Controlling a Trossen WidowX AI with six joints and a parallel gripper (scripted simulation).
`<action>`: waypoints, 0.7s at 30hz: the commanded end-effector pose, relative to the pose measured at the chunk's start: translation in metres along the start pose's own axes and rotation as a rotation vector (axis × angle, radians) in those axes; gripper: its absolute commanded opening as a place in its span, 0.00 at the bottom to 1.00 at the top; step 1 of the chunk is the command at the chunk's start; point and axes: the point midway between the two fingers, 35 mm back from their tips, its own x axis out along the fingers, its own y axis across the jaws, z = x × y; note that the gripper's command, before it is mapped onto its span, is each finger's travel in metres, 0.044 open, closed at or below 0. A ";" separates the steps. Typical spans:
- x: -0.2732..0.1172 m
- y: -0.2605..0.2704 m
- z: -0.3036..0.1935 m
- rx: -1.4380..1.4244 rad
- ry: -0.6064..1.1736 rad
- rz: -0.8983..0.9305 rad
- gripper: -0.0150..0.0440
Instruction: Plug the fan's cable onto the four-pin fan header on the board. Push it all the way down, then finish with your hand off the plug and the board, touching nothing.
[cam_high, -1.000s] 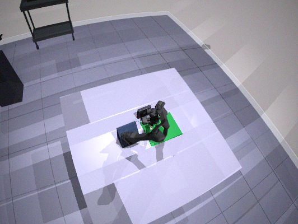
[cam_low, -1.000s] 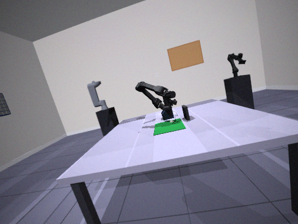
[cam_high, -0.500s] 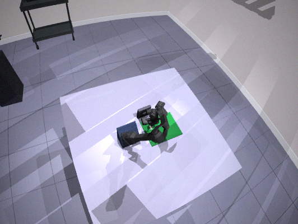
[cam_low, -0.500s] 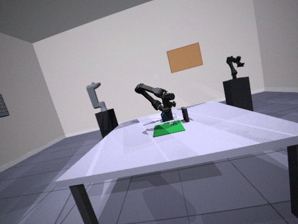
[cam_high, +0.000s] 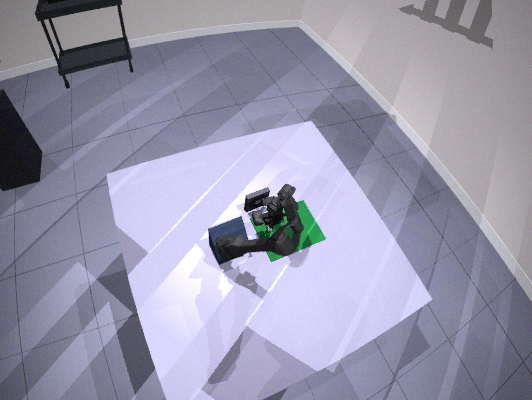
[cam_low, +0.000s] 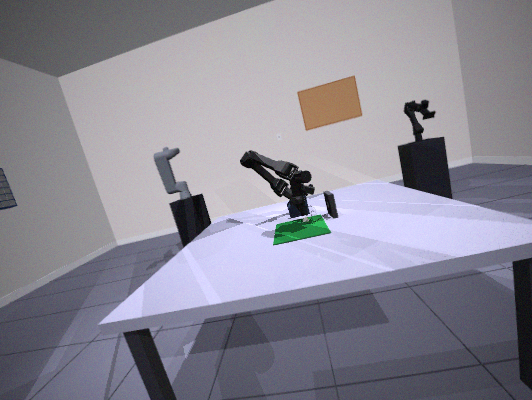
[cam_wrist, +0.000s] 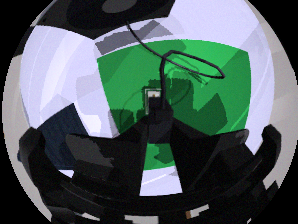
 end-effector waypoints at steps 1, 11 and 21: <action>0.003 0.001 0.000 -0.010 0.008 0.002 0.25; 0.003 0.002 0.001 -0.021 0.007 0.002 0.25; 0.003 0.002 0.001 -0.022 0.007 0.002 0.25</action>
